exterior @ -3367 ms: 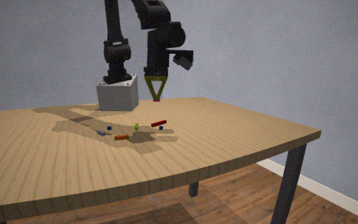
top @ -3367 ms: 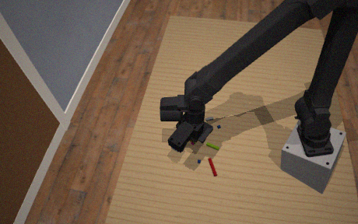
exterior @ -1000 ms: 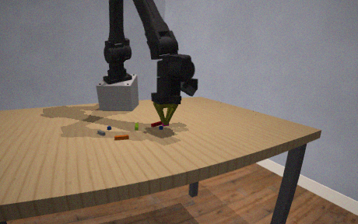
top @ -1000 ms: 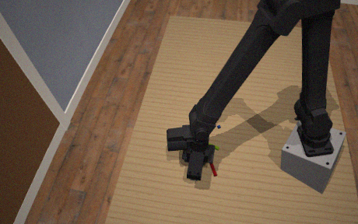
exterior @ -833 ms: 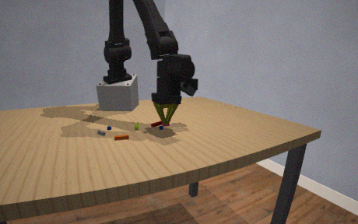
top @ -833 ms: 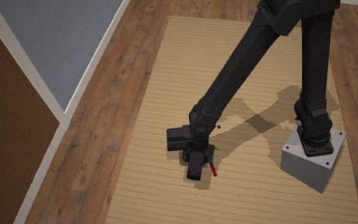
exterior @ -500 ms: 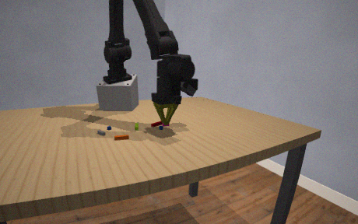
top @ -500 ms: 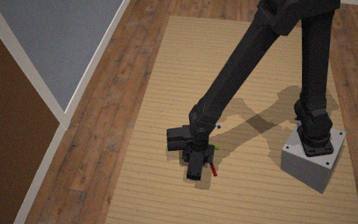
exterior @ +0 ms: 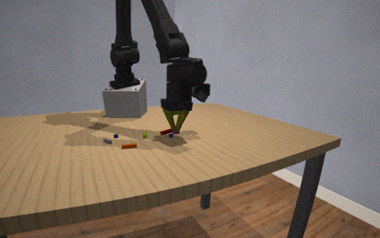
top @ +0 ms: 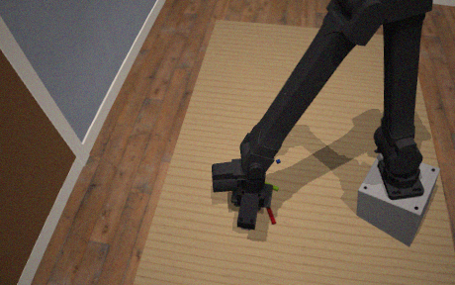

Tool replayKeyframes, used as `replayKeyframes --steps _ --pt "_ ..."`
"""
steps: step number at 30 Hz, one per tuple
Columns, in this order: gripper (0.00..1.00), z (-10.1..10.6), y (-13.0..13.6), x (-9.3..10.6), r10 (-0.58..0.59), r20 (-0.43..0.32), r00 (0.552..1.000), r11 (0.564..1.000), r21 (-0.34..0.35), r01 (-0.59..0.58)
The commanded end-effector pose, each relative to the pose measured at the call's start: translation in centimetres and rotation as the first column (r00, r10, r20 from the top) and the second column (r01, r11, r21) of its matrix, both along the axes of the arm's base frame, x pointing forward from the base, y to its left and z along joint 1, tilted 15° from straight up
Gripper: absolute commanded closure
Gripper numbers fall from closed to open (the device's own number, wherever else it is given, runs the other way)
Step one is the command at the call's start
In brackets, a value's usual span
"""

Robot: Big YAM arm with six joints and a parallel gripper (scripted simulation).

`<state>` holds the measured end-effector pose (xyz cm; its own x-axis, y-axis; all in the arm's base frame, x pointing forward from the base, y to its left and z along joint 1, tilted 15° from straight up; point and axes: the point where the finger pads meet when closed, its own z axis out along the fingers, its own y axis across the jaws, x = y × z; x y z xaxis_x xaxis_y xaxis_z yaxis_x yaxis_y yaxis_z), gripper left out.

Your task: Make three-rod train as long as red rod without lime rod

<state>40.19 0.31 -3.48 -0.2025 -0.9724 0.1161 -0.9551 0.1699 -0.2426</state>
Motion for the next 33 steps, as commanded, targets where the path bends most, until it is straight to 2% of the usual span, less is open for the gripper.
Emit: replayKeyframes --steps 1,33 --pt "0.96 -0.2 -0.6 -0.1 -0.006 -0.004 1.000 1.000 0.002 0.006" --pt "0.96 0.3 0.4 -0.1 -0.001 0.017 1.000 1.000 0.005 0.001"
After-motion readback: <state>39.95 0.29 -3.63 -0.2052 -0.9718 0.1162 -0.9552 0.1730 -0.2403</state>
